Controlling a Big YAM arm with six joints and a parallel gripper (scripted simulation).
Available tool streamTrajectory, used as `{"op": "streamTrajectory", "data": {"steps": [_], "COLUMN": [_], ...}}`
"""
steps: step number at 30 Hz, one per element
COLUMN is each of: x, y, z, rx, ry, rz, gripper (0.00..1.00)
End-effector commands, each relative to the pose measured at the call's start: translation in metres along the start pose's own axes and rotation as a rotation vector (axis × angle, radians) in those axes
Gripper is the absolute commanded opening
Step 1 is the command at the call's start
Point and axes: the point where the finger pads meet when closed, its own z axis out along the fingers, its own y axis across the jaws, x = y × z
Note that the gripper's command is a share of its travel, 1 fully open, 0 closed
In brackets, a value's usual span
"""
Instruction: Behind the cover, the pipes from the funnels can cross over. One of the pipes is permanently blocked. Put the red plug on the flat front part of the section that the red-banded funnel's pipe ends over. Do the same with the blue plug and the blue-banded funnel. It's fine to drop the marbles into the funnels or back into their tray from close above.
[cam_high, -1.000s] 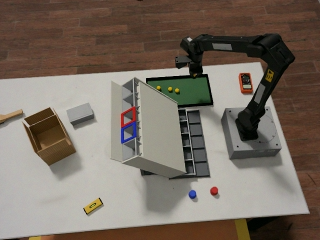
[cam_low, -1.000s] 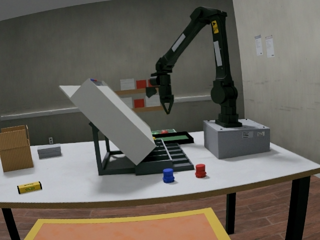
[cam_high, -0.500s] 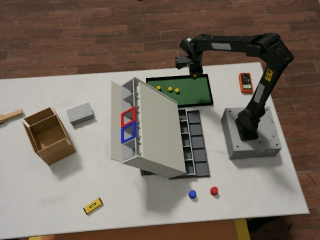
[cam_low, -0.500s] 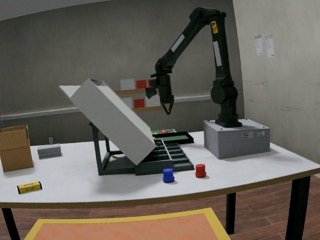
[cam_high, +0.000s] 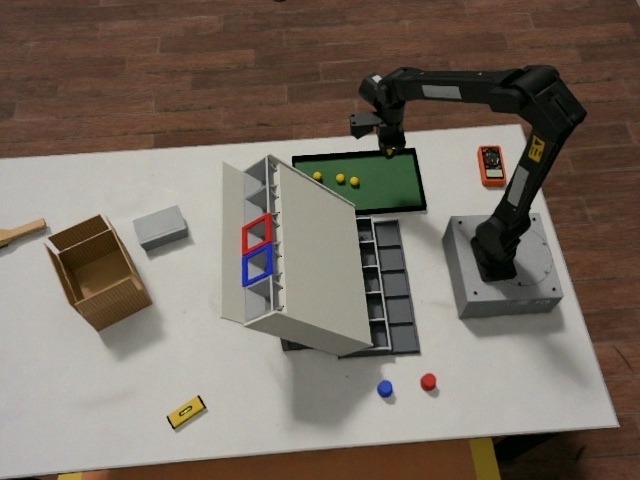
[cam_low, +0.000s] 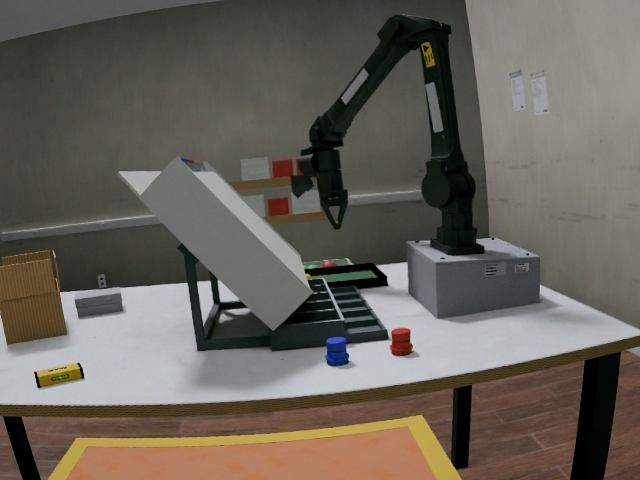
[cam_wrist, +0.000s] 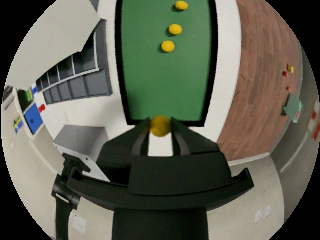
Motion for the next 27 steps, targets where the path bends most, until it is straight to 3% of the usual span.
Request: {"op": "streamTrajectory", "data": {"steps": [1, 12, 27], "x": [-0.0157, -0.0161, -0.0151], "y": [-0.0175, -0.0175, -0.0176], "z": [-0.0115, -0.0118, -0.0114], "rx": [0.024, 0.016, 0.051], "ry": [-0.018, -0.013, -0.033], "rz": [0.0, 0.0, -0.006], "gripper": [0.0, 0.0, 0.0]}}
